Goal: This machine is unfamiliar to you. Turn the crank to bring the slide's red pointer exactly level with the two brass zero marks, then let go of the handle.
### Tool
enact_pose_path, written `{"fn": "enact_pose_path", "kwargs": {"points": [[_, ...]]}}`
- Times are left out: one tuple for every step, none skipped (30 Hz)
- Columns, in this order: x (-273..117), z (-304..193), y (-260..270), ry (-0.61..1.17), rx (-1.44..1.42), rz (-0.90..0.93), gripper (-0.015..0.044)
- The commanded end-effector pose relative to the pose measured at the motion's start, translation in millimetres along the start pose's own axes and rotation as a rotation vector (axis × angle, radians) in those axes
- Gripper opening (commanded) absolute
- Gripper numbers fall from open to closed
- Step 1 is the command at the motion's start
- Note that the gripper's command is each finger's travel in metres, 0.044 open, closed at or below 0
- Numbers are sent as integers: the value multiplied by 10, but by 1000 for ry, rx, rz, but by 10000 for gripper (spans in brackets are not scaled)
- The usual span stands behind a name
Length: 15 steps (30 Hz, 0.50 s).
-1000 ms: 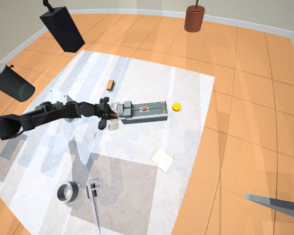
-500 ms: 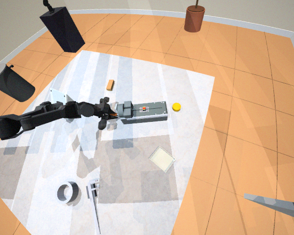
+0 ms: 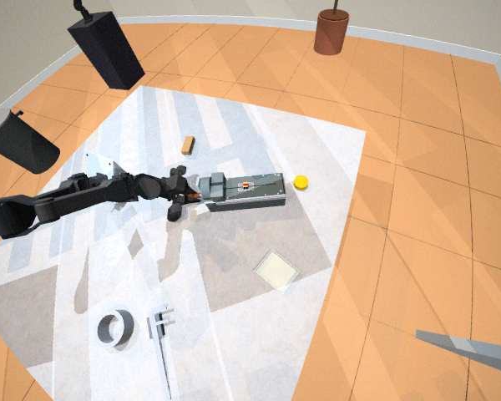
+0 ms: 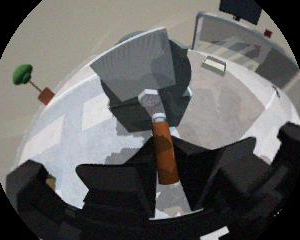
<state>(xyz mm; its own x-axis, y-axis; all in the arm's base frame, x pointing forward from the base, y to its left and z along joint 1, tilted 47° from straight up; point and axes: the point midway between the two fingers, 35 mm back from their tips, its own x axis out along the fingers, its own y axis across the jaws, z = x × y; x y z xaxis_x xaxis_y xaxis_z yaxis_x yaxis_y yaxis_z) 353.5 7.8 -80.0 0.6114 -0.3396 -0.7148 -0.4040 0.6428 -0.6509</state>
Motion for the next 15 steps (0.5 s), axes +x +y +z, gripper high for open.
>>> {"fn": "enact_pose_path", "kwargs": {"points": [[-3, 3, -11, 0, -2, -6, 0], [-3, 3, -11, 0, -2, -6, 0], [-3, 3, -11, 0, -2, -6, 0], [-3, 3, -11, 0, -2, -6, 0], [-3, 3, -11, 0, -2, -6, 0], [-3, 3, -11, 0, -2, -6, 0], [-3, 3, -11, 0, -2, -6, 0], [-2, 2, -11, 0, -2, -6, 0], [-2, 2, -11, 0, -2, -6, 0], [-2, 2, -11, 0, -2, -6, 0], [-2, 2, -11, 0, -2, -6, 0], [-2, 2, -11, 0, -2, -6, 0], [0, 0, -1, 0, 0, 0, 0], [0, 0, -1, 0, 0, 0, 0], [0, 0, -1, 0, 0, 0, 0]]}}
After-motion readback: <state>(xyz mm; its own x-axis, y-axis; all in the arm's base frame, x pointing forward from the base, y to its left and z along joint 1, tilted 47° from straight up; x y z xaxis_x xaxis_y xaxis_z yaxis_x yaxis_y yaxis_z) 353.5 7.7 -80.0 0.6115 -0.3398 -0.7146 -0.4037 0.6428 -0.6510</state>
